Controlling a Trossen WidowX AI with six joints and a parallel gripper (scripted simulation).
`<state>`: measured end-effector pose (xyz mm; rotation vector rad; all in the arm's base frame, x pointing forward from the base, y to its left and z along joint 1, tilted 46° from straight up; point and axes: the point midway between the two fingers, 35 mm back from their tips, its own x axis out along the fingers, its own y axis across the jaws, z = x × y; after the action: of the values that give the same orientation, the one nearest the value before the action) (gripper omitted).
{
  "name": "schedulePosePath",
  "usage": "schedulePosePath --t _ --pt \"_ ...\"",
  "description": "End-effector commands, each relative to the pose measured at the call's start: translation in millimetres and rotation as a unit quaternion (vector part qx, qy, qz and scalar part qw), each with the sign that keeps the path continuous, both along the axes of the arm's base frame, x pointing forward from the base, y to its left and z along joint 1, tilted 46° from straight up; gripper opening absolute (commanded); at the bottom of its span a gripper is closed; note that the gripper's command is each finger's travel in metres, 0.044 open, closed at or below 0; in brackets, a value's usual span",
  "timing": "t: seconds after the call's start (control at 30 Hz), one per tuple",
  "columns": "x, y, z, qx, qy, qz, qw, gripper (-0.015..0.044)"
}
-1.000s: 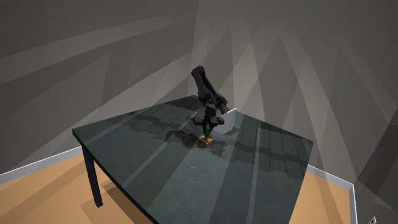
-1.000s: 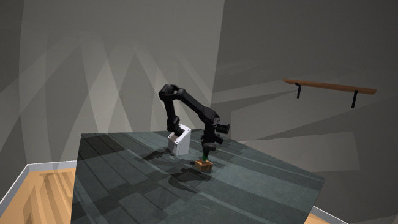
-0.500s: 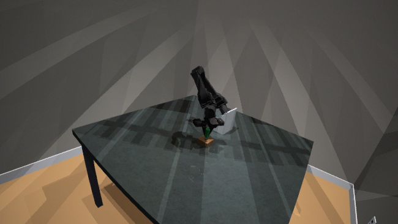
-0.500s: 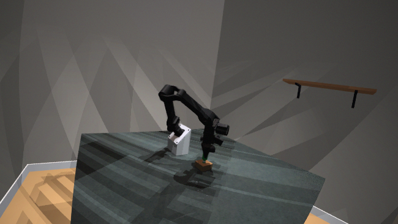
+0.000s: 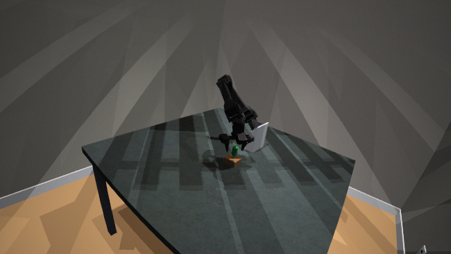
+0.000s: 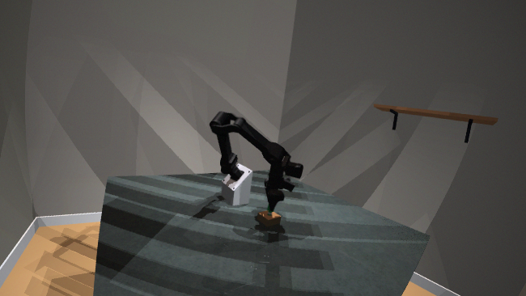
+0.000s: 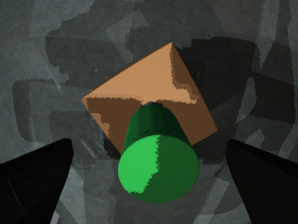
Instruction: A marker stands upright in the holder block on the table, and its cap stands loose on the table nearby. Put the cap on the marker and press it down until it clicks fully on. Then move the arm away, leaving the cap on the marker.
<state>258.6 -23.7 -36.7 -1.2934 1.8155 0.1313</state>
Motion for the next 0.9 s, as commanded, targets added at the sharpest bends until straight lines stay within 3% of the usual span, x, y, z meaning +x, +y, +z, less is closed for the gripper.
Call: schedulePosePath --t 0.0,0.2,0.37,0.57,0.77,0.87 --pt "7.1 31.7 26.7 0.005 -0.008 0.004 1.0 0.044" --pt "6.1 51.5 47.7 0.004 -0.007 0.004 1.0 0.044" --pt "7.0 49.9 44.4 -0.008 -0.13 -0.117 0.985 0.0309" --pt "8.2 47.1 38.8 -0.026 -0.326 -0.309 0.893 0.0151" --pt "8.3 46.8 38.2 -0.028 -0.346 -0.329 0.878 0.0" --pt "8.3 46.8 38.2 -0.028 -0.346 -0.329 0.878 0.0"
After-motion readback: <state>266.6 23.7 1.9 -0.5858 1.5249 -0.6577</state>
